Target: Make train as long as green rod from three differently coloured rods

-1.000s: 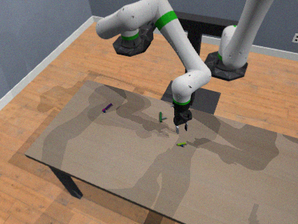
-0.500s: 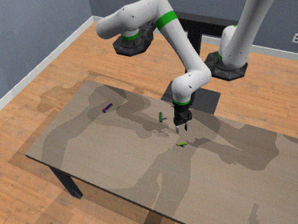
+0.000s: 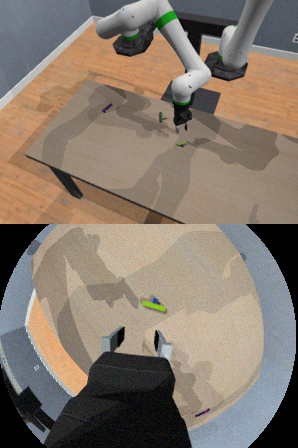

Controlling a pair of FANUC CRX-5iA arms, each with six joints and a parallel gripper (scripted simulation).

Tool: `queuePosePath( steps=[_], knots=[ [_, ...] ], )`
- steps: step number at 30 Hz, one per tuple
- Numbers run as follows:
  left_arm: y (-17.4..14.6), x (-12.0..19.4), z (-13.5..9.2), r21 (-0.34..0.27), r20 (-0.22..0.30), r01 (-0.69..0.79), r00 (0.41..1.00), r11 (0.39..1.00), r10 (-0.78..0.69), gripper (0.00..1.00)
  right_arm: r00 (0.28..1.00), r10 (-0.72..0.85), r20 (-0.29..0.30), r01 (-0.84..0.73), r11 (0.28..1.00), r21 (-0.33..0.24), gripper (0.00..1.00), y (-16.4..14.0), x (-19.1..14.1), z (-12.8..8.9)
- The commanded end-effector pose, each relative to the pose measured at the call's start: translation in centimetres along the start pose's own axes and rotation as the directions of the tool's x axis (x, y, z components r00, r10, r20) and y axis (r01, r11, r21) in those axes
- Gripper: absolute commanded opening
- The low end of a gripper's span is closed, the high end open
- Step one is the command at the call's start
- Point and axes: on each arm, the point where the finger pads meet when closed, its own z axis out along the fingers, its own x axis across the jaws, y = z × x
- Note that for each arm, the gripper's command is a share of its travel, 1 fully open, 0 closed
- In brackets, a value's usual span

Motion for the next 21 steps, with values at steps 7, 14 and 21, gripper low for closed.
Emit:
queuePosePath(
  steps=[7, 14, 21],
  knots=[
    [0.0, 0.0, -0.1, -0.002, 0.000, 0.000, 1.000, 1.000, 0.000, 1.00, 0.994, -0.113, 0.000, 0.113, 0.994, 0.003, 1.00, 0.1, -0.1, -0.2],
    [0.0, 0.0, -0.1, -0.002, 0.000, 0.000, 1.000, 1.000, 0.000, 1.00, 0.937, -0.349, -0.001, 0.349, 0.937, 0.003, 1.00, 0.6, -0.2, -0.2],
    [0.0, 0.0, -0.1, -0.002, 0.000, 0.000, 1.000, 1.000, 0.000, 1.00, 0.845, -0.534, -0.002, 0.534, 0.845, 0.002, 1.00, 1.1, -0.2, -0.2]
  ],
)
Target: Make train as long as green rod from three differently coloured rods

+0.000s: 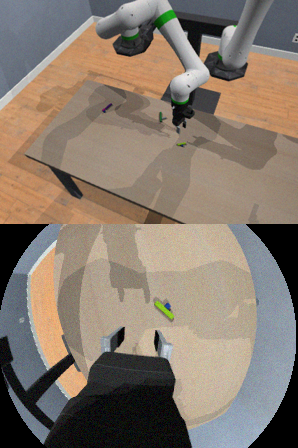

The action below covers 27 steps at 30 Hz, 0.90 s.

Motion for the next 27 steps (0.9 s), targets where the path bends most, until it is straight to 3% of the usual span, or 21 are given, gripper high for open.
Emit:
queuePosePath(
  steps=[1, 13, 15, 16, 27],
  knots=[
    [0.0, 0.0, -0.1, -0.002, 0.000, 0.000, 1.000, 1.000, 0.000, 1.00, 0.986, -0.167, 0.009, 0.167, 0.986, 0.007, 1.00, 0.2, -0.2, -0.2],
    [0.0, 0.0, -0.1, -0.002, 0.000, 0.000, 1.000, 1.000, 0.000, 1.00, 0.864, -0.504, 0.006, 0.504, 0.864, 0.009, 1.00, 1.4, -0.6, -0.2],
    [0.0, 0.0, -0.1, -0.002, 0.000, 0.000, 1.000, 1.000, 0.000, 1.00, 0.864, -0.504, 0.006, 0.504, 0.864, 0.009, 1.00, 1.4, -0.6, -0.2],
    [0.0, 0.0, -0.1, -0.002, 0.000, 0.000, 1.000, 1.000, 0.000, 1.00, 0.815, -0.579, 0.005, 0.579, 0.815, 0.009, 1.00, 1.7, -0.7, -0.2],
    [0.0, 0.0, -0.1, -0.002, 0.000, 0.000, 1.000, 1.000, 0.000, 1.00, 0.592, -0.806, 0.002, 0.806, 0.592, 0.010, 1.00, 3.0, -0.9, -0.2]
  ],
)
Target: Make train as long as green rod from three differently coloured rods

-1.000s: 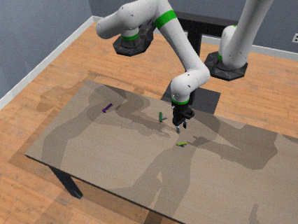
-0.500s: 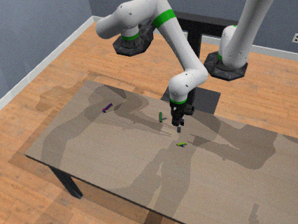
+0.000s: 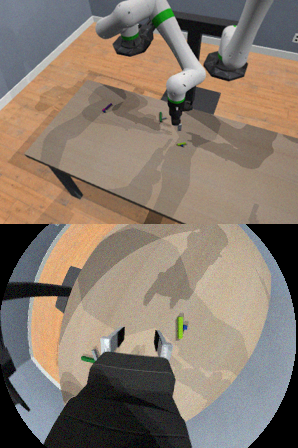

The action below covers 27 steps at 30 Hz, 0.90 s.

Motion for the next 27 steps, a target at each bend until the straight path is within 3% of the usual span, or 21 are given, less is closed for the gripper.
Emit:
queuePosePath(
  steps=[1, 5, 6, 14, 20, 22, 24, 27],
  knots=[
    [0.0, 0.0, -0.1, -0.002, 0.000, 0.000, 1.000, 1.000, 0.000, 1.00, 0.986, -0.167, 0.002, 0.167, 0.986, 0.011, 1.00, 0.3, -0.4, -0.2],
    [0.0, 0.0, -0.1, -0.002, 0.000, 0.000, 1.000, 1.000, 0.000, 1.00, 0.974, -0.226, 0.002, 0.226, 0.974, 0.012, 1.00, 0.5, -0.6, -0.2],
    [0.0, 0.0, -0.1, -0.002, 0.000, 0.000, 1.000, 1.000, 0.000, 1.00, 0.950, -0.312, 0.001, 0.312, 0.950, 0.012, 1.00, 0.8, -0.9, -0.2],
    [0.0, 0.0, -0.1, -0.002, 0.000, 0.000, 1.000, 1.000, 0.000, 1.00, 0.854, -0.520, -0.002, 0.520, 0.854, 0.012, 1.00, 1.6, -1.7, -0.2],
    [0.0, 0.0, -0.1, -0.002, 0.000, 0.000, 1.000, 1.000, 0.000, 1.00, 0.746, -0.666, -0.004, 0.666, 0.746, 0.011, 1.00, 2.3, -2.2, -0.1],
    [0.0, 0.0, -0.1, -0.002, 0.000, 0.000, 1.000, 1.000, 0.000, 1.00, 0.746, -0.666, -0.004, 0.666, 0.746, 0.011, 1.00, 2.3, -2.2, -0.1],
    [0.0, 0.0, -0.1, -0.002, 0.000, 0.000, 1.000, 1.000, 0.000, 1.00, 0.665, -0.747, -0.005, 0.747, 0.665, 0.010, 1.00, 2.7, -2.5, -0.1],
    [0.0, 0.0, -0.1, -0.002, 0.000, 0.000, 1.000, 1.000, 0.000, 1.00, 0.603, -0.798, -0.006, 0.798, 0.603, 0.010, 1.00, 3.1, -2.7, -0.1]
  ],
)
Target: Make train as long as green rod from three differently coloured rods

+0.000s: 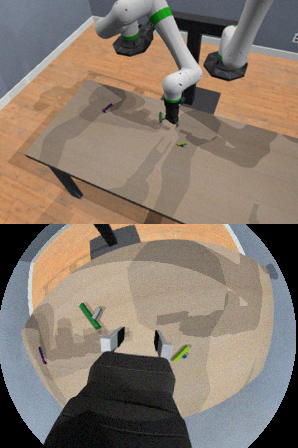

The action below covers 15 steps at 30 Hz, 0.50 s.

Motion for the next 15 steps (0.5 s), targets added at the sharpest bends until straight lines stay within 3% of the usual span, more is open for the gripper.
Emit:
queuePosePath(
  steps=[1, 7, 15],
  knots=[
    [0.02, -0.01, -0.09, -0.002, 0.000, 0.000, 1.000, 1.000, 0.000, 1.00, 0.986, -0.167, -0.006, 0.167, 0.986, 0.010, 1.00, 0.20, -0.67, -0.15],
    [0.02, -0.01, -0.09, -0.002, 0.000, 0.000, 1.000, 1.000, 0.000, 1.00, 0.947, -0.321, -0.008, 0.321, 0.947, 0.009, 1.00, 0.45, -1.44, -0.14],
    [0.02, -0.01, -0.09, -0.002, 0.000, 0.000, 1.000, 1.000, 0.000, 1.00, 0.940, -0.342, -0.008, 0.342, 0.940, 0.009, 1.00, 0.49, -1.54, -0.14]
  ],
)
